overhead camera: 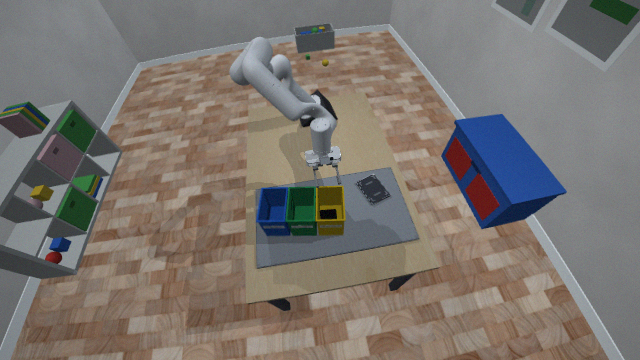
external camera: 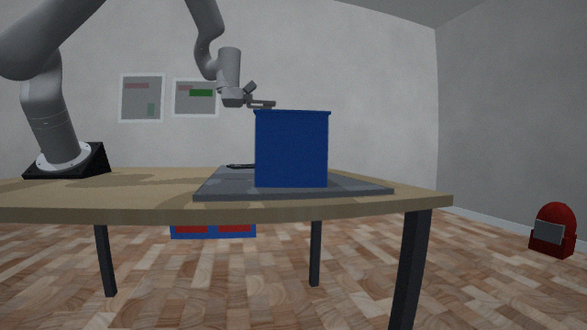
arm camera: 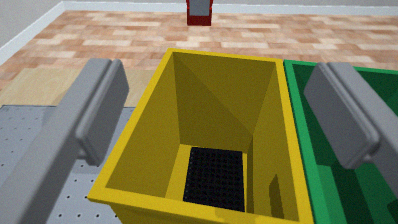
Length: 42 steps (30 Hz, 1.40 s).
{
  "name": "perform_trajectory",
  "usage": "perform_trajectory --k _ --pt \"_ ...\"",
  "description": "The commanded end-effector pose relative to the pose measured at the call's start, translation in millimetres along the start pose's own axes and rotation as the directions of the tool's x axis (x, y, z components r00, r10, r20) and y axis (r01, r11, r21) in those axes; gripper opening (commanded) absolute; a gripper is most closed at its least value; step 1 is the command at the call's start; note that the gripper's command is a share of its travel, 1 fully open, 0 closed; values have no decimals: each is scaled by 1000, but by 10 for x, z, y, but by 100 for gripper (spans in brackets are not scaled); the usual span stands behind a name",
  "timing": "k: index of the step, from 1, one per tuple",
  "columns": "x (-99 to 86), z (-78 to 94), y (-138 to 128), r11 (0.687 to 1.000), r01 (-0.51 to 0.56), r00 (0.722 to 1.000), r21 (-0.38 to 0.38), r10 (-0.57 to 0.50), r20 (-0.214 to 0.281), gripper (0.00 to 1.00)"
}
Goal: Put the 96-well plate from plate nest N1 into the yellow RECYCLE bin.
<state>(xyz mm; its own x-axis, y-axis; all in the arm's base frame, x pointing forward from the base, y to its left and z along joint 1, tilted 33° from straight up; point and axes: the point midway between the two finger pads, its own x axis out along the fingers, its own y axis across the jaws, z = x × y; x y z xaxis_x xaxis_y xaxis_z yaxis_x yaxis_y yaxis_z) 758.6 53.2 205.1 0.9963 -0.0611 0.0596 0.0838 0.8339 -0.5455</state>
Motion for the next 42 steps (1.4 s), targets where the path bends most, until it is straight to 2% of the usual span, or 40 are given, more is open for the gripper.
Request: perform_trajectory --k 1,10,12,17,42 --pt "-241 130 8 1000 0 1000 1 0 3 18" --pt "-650 318 31 1000 0 1000 1 0 3 18" --pt "-650 318 31 1000 0 1000 1 0 3 18" --pt "-847 409 42 1000 0 1000 1 0 3 18" --pt "-847 409 42 1000 0 1000 1 0 3 18"
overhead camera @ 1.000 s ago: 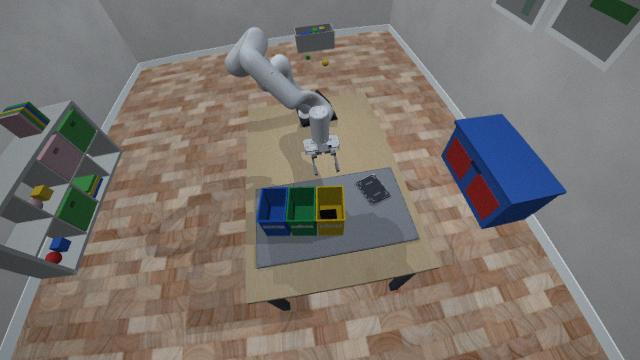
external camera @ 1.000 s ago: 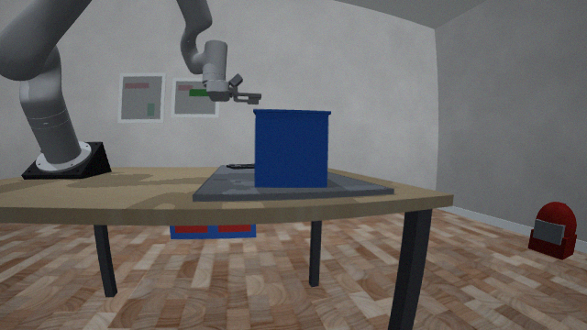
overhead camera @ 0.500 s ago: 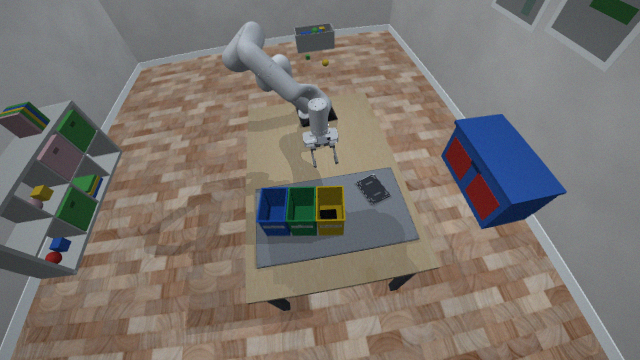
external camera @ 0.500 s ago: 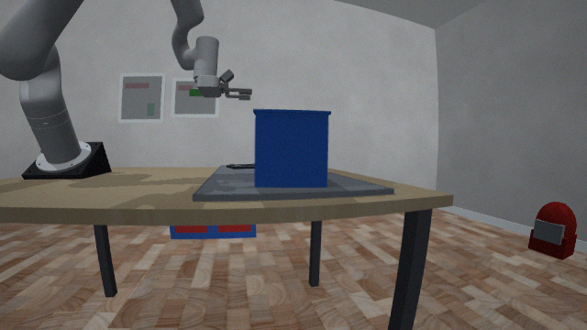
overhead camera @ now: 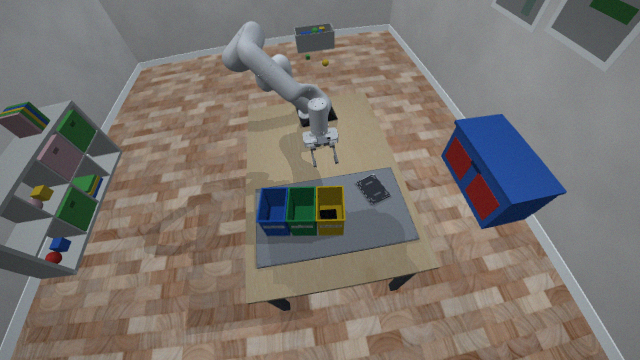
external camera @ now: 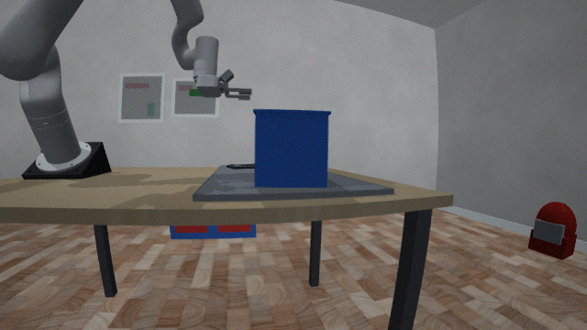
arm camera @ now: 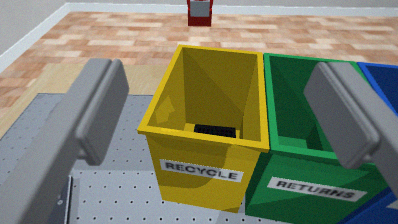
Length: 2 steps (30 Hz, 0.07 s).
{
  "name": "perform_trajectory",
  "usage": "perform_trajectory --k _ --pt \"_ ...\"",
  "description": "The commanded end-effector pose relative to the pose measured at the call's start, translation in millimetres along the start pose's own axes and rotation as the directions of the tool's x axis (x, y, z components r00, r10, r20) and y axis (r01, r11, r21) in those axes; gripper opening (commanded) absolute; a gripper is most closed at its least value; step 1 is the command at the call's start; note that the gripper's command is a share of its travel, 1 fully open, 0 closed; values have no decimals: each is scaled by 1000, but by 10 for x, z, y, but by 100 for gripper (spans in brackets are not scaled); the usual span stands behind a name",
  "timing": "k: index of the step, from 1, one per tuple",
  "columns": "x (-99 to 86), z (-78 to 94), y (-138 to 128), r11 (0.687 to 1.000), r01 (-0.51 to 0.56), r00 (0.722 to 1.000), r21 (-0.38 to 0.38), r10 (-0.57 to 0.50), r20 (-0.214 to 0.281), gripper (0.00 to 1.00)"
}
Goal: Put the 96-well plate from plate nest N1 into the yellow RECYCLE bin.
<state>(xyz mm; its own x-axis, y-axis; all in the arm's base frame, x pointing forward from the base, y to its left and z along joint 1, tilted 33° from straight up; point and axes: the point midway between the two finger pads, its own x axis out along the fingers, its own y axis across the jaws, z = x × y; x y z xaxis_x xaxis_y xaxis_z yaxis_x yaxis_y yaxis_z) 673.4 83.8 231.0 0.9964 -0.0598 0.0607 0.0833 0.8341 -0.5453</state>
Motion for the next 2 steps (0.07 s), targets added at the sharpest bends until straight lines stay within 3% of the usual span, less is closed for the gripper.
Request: perform_trajectory --k 1,2 --pt "5 10 0 1000 1 1000 1 -1 2 18" --pt "5 10 0 1000 1 1000 1 -1 2 18"
